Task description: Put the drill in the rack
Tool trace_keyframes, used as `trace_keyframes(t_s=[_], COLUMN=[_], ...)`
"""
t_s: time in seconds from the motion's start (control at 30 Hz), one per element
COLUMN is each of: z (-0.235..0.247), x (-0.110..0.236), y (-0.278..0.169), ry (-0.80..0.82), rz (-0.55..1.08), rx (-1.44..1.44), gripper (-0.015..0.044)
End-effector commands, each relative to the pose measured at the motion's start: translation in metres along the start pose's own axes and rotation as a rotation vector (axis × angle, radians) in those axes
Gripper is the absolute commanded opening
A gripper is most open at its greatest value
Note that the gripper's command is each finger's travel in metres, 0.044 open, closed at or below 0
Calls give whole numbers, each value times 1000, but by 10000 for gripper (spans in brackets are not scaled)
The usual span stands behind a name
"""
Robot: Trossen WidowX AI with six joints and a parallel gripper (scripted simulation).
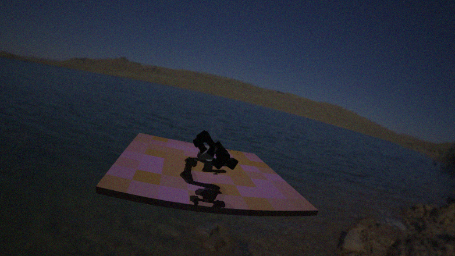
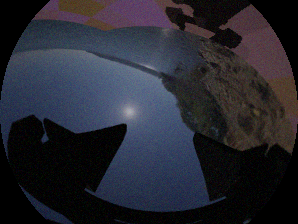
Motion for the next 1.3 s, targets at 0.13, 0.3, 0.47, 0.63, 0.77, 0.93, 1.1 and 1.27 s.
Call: trace_keyframes(t_s=[0.13, 0.3, 0.47, 0.63, 0.77, 0.93, 1.1, 1.27], z=[0, -6, -45, -72, -83, -83, -75, -58], x=[0, 2, 25, 61, 98, 135, 171, 208], y=[0, -3, -22, -40, -53, -63, -71, -79], ry=[0, -40, -345, -674, -941, -1182, -1404, -1636], rz=[0, -18, -112, -144, -127, -80, -11, 86], rx=[0, 37, 321, 616, 852, 1065, 1258, 1456], gripper=[269, 137, 6, 0, 0, 0, 0, 0])
Point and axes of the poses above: the point midway between the two fingers, 35 mm back from their tips, its own x axis back along the fingers, its own z axis across the jaws, y = z × x, the point moved 8 cm from there along x, back along the fingers, and after that the axes turned 14 degrees about -x, right-handed, at the moved point
